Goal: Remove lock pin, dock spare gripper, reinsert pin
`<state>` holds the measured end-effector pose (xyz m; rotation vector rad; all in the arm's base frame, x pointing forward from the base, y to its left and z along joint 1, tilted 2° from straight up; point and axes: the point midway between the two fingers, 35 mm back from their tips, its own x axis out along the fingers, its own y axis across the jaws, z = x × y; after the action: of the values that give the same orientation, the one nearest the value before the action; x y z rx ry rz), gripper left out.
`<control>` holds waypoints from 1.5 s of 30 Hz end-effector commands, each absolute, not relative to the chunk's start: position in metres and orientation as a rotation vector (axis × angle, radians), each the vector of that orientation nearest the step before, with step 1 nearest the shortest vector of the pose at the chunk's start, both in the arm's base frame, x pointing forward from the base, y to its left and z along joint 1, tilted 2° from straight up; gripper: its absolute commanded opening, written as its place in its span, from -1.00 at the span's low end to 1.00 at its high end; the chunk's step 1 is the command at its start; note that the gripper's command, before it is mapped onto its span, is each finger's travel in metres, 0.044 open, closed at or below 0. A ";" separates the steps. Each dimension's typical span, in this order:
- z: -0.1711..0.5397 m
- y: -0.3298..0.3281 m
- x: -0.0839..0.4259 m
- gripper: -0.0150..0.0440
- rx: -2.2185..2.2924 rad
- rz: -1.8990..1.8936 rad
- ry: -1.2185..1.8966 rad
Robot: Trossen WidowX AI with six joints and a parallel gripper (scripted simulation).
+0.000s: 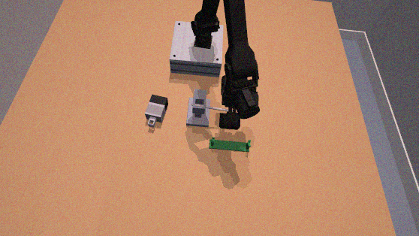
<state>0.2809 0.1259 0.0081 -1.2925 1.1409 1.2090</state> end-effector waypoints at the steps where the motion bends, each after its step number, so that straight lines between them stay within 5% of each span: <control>1: 0.001 0.126 0.280 0.53 -1.294 1.216 1.138; 5: 0.000 0.126 0.280 0.53 -1.294 1.216 1.138; 17: 0.000 0.126 0.280 -0.49 -1.294 1.216 1.138; 45: 0.011 0.137 0.279 -0.49 -1.179 1.289 1.030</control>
<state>0.2784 0.1338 0.0095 -1.1859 1.0442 1.2795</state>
